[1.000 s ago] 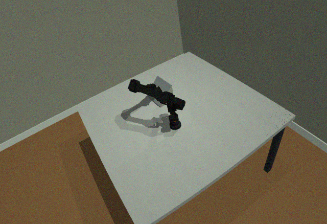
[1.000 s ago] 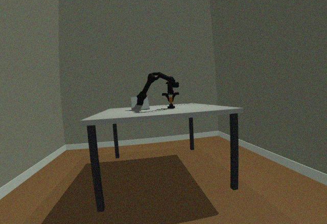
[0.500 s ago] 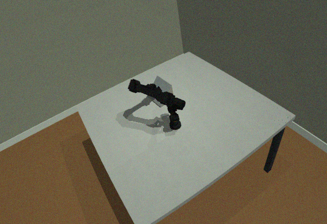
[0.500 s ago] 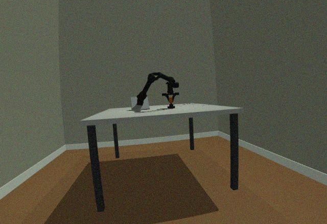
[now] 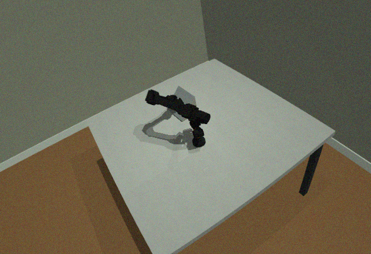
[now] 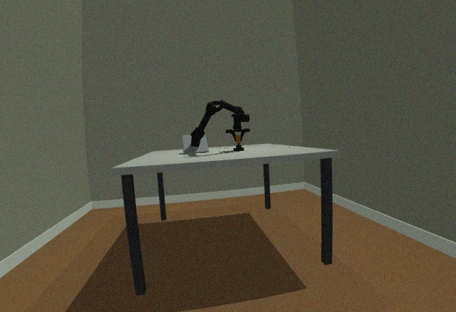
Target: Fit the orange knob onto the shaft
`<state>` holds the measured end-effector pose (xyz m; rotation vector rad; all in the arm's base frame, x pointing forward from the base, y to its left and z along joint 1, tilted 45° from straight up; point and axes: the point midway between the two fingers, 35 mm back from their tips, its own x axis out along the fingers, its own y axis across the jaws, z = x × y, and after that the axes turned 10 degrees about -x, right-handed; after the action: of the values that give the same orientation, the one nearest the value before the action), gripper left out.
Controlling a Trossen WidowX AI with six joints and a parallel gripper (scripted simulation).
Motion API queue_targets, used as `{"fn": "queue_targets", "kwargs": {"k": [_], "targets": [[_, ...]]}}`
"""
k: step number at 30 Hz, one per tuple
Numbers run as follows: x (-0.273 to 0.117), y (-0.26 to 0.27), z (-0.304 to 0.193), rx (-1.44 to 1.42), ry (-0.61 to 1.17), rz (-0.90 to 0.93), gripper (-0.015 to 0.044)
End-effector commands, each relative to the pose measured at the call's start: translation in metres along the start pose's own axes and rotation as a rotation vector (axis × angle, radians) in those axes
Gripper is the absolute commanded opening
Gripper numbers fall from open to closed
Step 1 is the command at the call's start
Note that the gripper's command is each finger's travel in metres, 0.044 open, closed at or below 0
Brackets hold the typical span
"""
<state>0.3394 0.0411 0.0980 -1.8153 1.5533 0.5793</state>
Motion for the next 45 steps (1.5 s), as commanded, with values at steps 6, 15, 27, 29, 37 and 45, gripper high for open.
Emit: {"fn": "queue_targets", "kwargs": {"k": [6,15,27,29,37,45], "targets": [[0.0023,0.0000,-0.0005,-0.164,0.002,0.000,0.0000],[0.0035,-0.0007,0.0000,-0.164,0.002,-0.001,0.0000],[0.0038,0.0002,-0.0001,-0.164,0.002,0.000,0.0000],[0.0009,0.0010,-0.0001,-0.164,0.002,0.000,0.0000],[-0.0003,0.0002,-0.0009,-0.280,0.002,0.000,0.0000],[0.0023,-0.0005,0.0002,-0.374,0.002,0.000,0.0000]]}}
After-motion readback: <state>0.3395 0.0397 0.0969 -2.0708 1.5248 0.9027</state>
